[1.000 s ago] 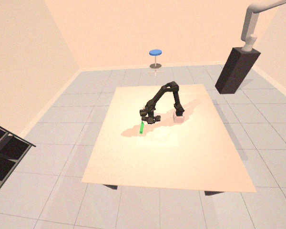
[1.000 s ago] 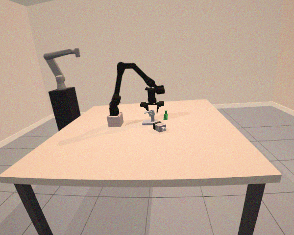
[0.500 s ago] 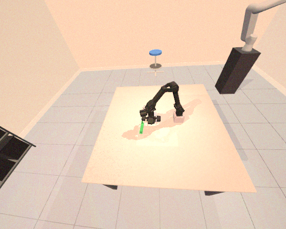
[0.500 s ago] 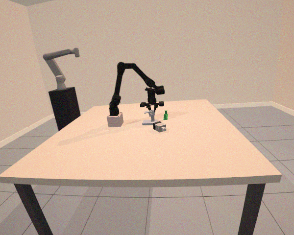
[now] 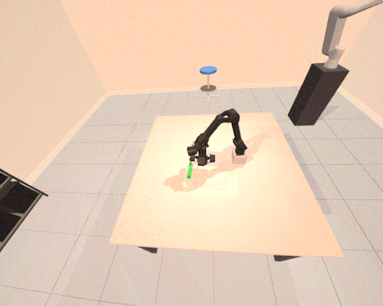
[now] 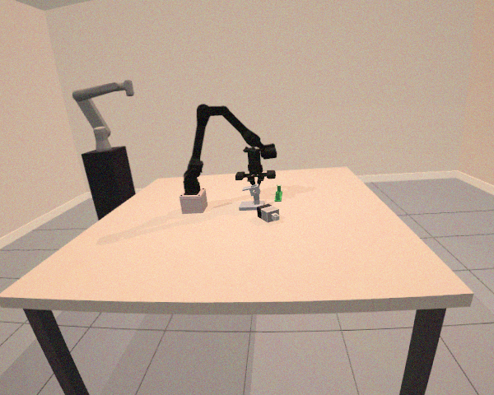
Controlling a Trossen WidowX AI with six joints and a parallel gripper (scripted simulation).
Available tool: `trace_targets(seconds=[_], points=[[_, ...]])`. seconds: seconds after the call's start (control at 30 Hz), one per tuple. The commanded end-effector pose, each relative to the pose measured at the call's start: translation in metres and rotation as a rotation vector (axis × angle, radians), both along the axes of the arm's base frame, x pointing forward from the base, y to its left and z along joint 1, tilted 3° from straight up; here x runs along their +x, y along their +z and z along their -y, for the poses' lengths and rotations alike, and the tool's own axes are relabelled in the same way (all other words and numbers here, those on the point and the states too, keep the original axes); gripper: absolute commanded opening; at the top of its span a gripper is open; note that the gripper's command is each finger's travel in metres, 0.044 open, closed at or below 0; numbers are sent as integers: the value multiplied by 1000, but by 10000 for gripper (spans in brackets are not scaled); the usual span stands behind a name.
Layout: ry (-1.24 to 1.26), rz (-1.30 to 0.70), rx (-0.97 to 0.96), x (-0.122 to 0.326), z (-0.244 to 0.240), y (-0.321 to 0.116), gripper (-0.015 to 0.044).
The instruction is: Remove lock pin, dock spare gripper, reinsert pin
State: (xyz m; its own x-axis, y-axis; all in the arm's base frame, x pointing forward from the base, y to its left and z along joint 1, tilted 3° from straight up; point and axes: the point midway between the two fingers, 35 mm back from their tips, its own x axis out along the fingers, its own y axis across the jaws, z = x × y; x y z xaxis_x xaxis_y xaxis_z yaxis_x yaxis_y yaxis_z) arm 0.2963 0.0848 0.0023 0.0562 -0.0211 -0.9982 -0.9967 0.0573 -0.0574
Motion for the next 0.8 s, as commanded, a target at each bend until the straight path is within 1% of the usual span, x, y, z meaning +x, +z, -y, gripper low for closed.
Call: trace_targets(seconds=[0.0, 0.2, 0.77], points=[[2, 0, 50, 0, -2, 2, 0], [5, 4, 132, 1, -5, 8, 0], [13, 3, 148, 3, -16, 12, 0]])
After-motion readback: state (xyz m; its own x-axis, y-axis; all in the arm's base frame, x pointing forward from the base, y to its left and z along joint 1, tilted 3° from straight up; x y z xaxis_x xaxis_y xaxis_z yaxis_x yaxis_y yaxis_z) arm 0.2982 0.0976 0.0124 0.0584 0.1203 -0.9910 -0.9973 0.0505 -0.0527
